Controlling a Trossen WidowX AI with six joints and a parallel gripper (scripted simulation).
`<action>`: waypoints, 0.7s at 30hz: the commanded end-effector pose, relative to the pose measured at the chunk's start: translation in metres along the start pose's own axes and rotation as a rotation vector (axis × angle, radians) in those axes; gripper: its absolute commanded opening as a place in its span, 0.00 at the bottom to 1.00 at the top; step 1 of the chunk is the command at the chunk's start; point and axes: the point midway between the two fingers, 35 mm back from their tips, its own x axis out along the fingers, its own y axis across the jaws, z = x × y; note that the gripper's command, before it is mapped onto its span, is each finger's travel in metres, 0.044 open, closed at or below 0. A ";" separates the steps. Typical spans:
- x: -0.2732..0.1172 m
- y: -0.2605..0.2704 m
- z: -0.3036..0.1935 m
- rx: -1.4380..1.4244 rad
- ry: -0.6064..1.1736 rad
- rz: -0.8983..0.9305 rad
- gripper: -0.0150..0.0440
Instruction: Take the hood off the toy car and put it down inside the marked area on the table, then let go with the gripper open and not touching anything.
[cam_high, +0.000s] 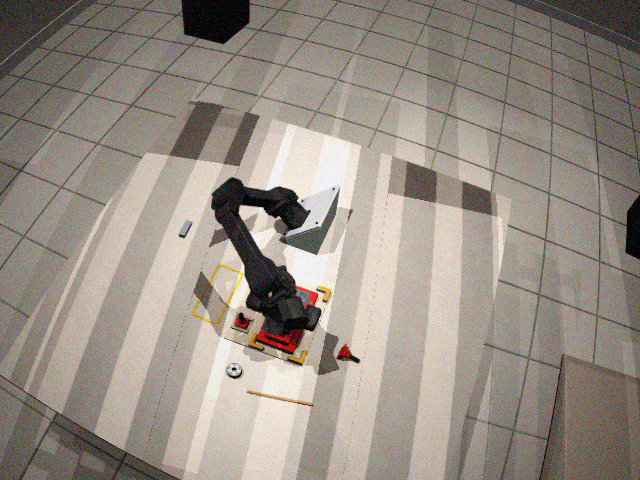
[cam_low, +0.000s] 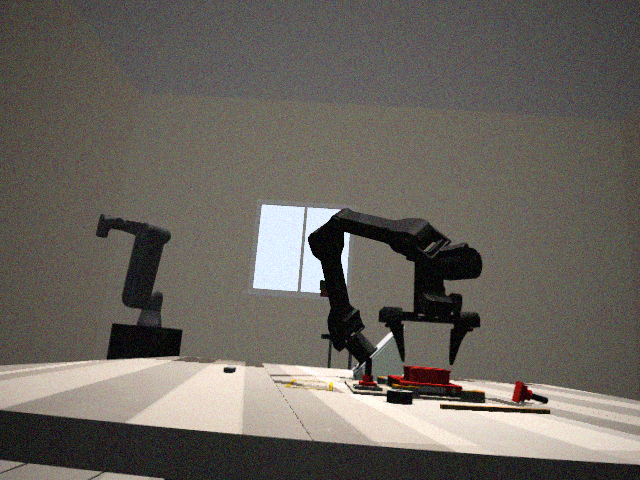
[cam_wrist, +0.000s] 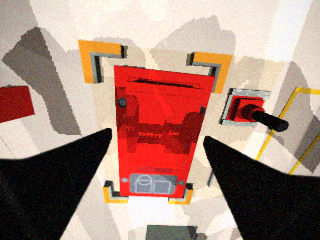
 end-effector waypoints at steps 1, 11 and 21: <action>0.005 -0.002 -0.002 -0.007 0.002 -0.007 1.00; 0.008 -0.002 -0.002 -0.007 0.001 -0.007 1.00; 0.013 -0.002 -0.001 -0.007 0.001 -0.008 1.00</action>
